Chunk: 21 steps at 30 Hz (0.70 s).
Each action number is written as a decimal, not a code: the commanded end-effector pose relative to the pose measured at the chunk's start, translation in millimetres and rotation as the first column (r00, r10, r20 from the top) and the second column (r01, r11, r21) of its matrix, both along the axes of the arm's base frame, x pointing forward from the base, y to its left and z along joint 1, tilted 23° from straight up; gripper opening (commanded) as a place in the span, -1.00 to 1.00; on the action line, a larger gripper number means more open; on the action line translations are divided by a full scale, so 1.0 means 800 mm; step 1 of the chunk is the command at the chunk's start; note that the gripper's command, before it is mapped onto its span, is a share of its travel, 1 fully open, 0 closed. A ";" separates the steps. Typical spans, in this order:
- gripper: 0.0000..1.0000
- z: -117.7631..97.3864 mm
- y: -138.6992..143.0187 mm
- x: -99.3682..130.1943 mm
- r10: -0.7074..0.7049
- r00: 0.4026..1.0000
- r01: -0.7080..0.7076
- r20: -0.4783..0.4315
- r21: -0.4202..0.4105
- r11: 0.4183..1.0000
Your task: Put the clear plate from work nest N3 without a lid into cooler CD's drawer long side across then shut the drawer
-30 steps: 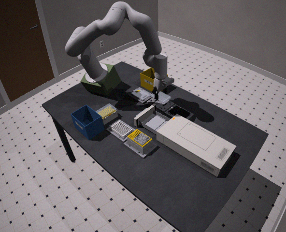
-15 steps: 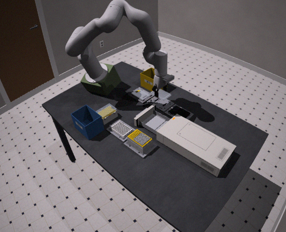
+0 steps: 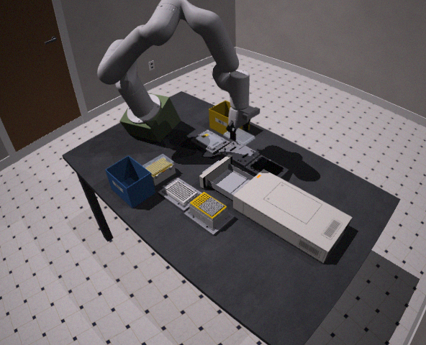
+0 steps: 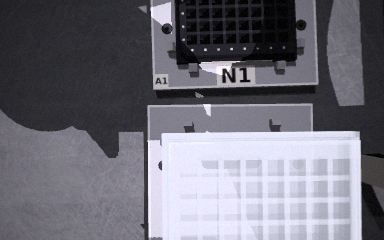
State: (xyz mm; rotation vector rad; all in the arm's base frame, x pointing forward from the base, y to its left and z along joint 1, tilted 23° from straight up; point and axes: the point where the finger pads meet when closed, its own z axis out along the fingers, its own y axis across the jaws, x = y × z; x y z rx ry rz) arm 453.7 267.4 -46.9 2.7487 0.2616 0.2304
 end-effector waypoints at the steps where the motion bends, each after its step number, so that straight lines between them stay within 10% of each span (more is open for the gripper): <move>1: -1.00 0.010 0.004 -0.001 0.000 1.000 0.000 0.001 0.001 1.000; 21: -1.00 0.044 0.017 -0.008 0.000 1.000 0.000 0.001 0.001 1.000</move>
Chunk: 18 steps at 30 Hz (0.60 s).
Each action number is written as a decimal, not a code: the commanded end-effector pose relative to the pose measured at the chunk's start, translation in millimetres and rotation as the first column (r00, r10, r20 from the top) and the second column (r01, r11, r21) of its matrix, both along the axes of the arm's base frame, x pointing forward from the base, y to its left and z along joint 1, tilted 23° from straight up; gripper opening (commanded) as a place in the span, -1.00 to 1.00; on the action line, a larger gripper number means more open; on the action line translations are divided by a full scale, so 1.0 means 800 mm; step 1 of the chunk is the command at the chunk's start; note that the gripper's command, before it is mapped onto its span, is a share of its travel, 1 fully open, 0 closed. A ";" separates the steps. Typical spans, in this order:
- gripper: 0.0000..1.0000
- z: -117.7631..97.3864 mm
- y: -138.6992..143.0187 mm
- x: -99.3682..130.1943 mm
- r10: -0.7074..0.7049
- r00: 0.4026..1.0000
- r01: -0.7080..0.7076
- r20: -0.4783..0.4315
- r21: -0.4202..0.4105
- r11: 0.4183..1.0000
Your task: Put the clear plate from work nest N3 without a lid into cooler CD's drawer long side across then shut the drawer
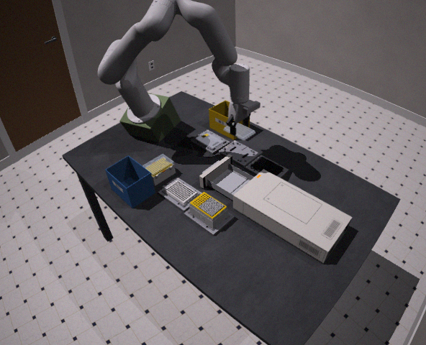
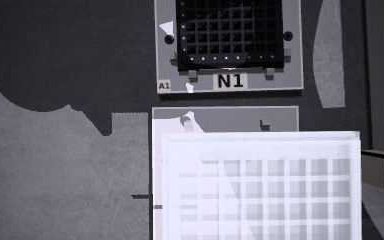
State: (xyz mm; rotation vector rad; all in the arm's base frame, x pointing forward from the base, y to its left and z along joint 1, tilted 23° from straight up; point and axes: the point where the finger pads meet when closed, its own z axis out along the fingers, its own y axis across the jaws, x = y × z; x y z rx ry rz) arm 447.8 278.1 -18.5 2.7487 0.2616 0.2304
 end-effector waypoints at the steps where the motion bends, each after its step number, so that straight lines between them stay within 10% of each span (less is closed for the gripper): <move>1: -1.00 0.008 0.004 -0.001 0.000 1.000 0.000 0.001 0.001 1.000; 18: -1.00 0.016 -0.010 0.012 0.181 0.981 -0.184 -0.071 -0.031 0.982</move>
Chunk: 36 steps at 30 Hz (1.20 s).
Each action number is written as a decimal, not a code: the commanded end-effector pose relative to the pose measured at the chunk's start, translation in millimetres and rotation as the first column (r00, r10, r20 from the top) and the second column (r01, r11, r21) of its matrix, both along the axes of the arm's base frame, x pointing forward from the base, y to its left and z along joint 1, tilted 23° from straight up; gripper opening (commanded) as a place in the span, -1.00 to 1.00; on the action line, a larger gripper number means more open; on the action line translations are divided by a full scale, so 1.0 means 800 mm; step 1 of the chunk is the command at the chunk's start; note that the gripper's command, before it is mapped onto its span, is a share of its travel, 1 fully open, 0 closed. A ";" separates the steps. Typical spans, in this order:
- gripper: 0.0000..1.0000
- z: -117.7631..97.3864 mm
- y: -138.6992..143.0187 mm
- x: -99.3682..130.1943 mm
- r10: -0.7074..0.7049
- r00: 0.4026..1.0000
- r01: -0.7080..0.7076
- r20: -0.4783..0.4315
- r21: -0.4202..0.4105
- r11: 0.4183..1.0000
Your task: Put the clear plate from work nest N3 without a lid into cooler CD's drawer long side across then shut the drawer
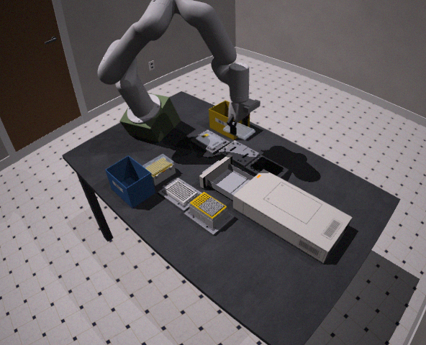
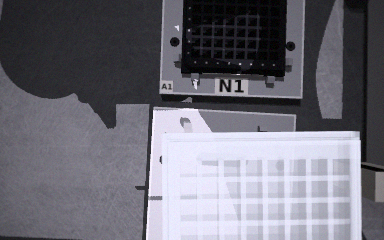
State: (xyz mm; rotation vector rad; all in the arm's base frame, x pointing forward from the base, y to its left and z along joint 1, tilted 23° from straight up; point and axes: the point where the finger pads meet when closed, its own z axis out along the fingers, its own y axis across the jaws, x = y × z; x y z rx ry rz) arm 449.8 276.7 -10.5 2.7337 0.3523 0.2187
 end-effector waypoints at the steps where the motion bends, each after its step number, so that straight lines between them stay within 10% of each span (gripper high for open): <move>1: -1.00 0.007 -0.010 0.011 0.151 0.987 -0.153 -0.063 -0.027 0.988; 25: -1.00 0.033 -0.056 0.052 0.657 0.684 -0.702 -0.316 -0.040 0.712; 36: -1.00 0.047 -0.081 0.075 0.812 0.386 -0.899 -0.437 0.020 0.438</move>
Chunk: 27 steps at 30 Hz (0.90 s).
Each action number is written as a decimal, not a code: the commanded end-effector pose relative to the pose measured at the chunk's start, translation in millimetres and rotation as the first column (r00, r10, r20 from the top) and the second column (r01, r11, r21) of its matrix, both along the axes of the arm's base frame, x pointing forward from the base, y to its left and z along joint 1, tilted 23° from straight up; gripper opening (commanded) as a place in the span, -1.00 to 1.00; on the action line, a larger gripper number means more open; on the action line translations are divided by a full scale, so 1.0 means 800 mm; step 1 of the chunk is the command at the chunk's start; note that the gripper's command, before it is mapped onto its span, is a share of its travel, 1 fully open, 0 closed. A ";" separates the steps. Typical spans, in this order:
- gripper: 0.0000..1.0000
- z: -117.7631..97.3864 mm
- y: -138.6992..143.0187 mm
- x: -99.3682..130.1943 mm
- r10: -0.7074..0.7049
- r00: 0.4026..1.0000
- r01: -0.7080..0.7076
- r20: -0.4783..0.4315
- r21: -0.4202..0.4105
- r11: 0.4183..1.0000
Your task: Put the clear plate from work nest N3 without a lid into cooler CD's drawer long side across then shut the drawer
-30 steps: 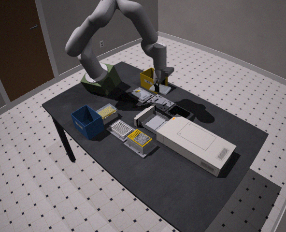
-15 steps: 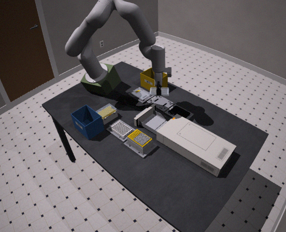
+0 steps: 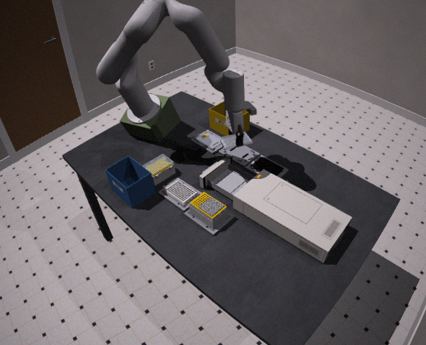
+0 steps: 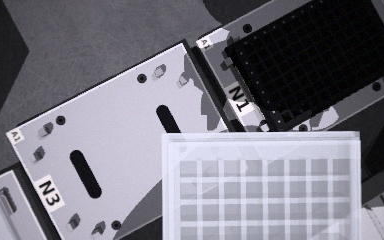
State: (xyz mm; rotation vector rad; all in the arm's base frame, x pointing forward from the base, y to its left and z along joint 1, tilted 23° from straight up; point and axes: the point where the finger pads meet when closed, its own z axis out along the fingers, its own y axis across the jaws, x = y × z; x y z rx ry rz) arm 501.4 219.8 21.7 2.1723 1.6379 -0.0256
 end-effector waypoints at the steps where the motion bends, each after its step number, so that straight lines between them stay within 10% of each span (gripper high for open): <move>1: -1.00 0.008 -0.012 0.013 0.170 0.979 -0.175 -0.108 -0.038 0.984; 12: -1.00 0.020 -0.033 0.031 0.419 0.881 -0.441 -0.222 -0.062 0.895; 27: -1.00 0.037 -0.062 0.058 0.424 0.877 -0.447 -0.225 -0.062 0.892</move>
